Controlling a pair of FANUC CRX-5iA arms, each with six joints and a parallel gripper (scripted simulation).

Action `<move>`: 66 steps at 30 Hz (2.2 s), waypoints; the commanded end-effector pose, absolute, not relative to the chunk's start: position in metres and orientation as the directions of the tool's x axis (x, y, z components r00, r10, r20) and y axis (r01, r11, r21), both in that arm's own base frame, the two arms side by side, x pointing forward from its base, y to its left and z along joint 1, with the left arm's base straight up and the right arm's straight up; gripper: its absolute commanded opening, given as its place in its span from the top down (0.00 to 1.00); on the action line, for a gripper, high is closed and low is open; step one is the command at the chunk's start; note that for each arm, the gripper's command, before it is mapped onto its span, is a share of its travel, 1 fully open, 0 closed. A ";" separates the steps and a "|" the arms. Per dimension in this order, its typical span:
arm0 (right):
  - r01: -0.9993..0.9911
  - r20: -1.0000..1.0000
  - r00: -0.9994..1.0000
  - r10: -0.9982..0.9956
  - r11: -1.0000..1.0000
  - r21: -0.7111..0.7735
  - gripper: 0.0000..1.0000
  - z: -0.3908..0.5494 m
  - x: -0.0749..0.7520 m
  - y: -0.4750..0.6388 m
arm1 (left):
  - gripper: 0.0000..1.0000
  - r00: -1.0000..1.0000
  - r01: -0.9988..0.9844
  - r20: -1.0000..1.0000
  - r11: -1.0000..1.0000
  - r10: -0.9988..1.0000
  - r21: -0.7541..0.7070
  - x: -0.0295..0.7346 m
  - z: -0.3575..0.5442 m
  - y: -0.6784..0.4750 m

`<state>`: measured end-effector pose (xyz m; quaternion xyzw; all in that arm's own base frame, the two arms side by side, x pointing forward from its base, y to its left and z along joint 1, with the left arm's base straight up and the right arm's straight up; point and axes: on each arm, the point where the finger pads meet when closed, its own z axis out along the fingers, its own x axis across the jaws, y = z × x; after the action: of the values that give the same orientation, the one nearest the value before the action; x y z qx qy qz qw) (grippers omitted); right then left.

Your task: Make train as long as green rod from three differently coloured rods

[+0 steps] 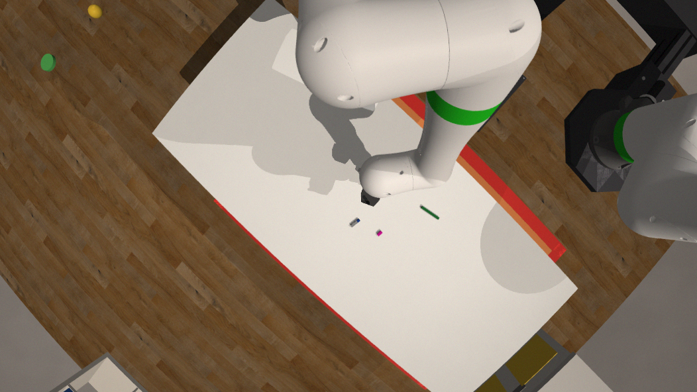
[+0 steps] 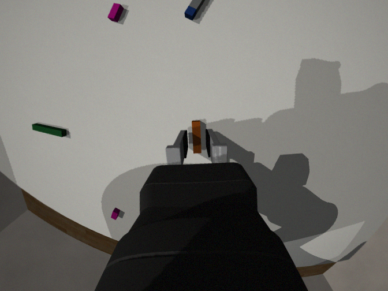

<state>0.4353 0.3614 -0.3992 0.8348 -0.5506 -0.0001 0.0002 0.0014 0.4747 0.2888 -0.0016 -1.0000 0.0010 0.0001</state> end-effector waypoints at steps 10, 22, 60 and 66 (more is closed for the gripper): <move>-0.919 -0.001 0.394 -0.919 -0.394 -0.001 0.46 -0.406 0.436 0.362 | 0.00 -1.000 0.003 0.000 1.000 0.003 0.000 0.002 0.290 0.475; -0.919 -0.001 0.394 -0.919 -0.394 -0.001 0.46 -0.406 0.436 0.362 | 0.00 -1.000 0.003 0.000 1.000 0.003 0.000 0.002 0.290 0.475; -0.919 -0.001 0.394 -0.919 -0.394 -0.001 0.76 -0.406 0.436 0.362 | 0.00 -1.000 0.003 0.000 1.000 0.003 0.000 0.002 0.290 0.475; -0.919 -0.001 0.394 -0.919 -0.394 -0.001 0.76 -0.406 0.436 0.362 | 0.00 -1.000 0.003 0.000 1.000 0.003 0.000 0.002 0.290 0.475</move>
<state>0.4353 0.3615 -0.4064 0.8348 -0.5506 -0.0001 0.0001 0.0014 0.4747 0.2888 -0.0016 -1.0000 0.0010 0.0001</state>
